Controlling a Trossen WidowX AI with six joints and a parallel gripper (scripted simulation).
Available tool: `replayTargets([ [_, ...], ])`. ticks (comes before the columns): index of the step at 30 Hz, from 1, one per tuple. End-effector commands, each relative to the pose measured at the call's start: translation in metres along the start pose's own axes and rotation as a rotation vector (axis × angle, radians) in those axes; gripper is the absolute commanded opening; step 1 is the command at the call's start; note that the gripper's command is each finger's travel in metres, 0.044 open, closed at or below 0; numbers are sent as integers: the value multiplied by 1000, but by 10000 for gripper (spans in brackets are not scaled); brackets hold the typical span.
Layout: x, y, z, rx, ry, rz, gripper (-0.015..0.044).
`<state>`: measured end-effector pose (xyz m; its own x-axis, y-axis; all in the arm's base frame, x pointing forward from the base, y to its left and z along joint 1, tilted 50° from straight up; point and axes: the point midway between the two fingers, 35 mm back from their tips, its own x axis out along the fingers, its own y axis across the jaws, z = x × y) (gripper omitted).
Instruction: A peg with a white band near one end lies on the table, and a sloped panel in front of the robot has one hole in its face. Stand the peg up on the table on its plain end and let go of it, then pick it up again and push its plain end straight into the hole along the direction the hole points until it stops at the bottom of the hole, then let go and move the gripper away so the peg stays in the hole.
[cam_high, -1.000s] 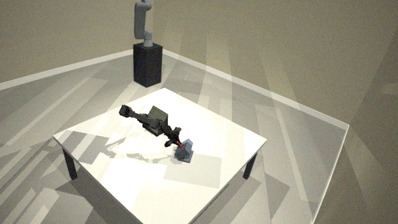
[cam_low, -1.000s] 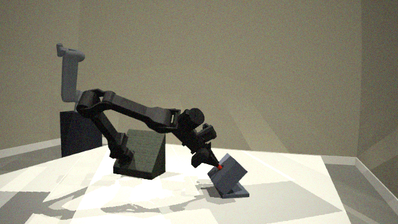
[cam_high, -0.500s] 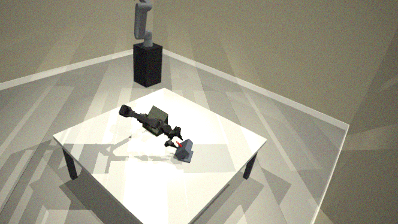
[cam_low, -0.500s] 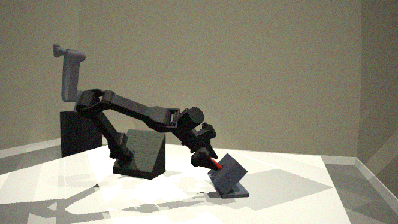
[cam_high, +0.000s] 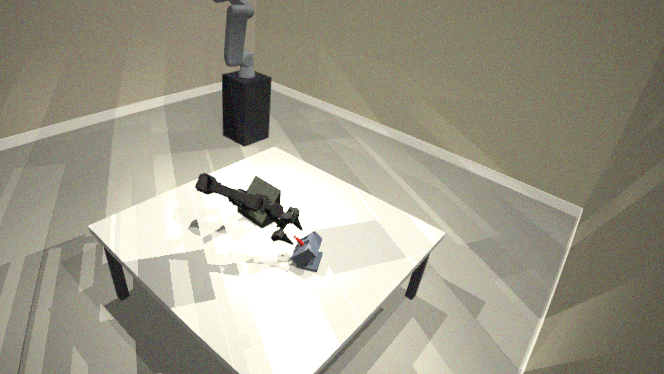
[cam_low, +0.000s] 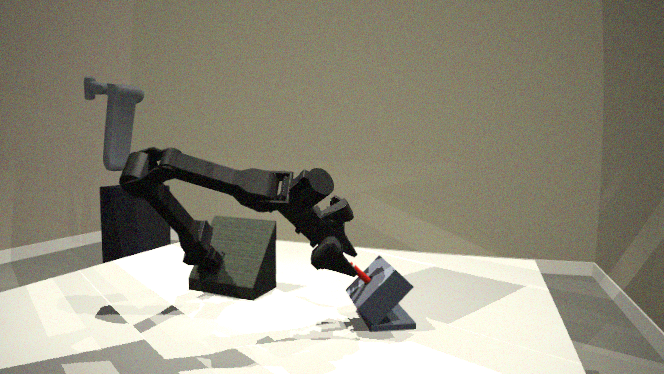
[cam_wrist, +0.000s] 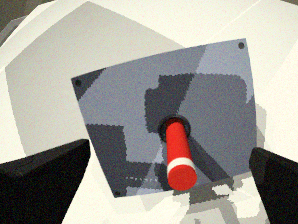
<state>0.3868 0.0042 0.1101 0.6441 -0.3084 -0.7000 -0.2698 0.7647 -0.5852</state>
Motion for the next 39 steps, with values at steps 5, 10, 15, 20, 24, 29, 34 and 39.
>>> replayTargets([
  [5, -15, -2, 2, 7, -2, -4, 440],
  [10, -24, -1, 3, 5, -1, -2, 440],
  [15, -32, 0, 3, 4, 0, -1, 440],
  [20, -41, 1, 3, 2, 2, 1, 440],
  [24, -48, 1, 3, 1, 3, 2, 440],
  [29, -57, 2, 3, -1, 4, 3, 440],
  [34, -64, 4, 3, -3, 4, 4, 440],
  [39, -72, 5, 3, -3, 5, 4, 440],
])
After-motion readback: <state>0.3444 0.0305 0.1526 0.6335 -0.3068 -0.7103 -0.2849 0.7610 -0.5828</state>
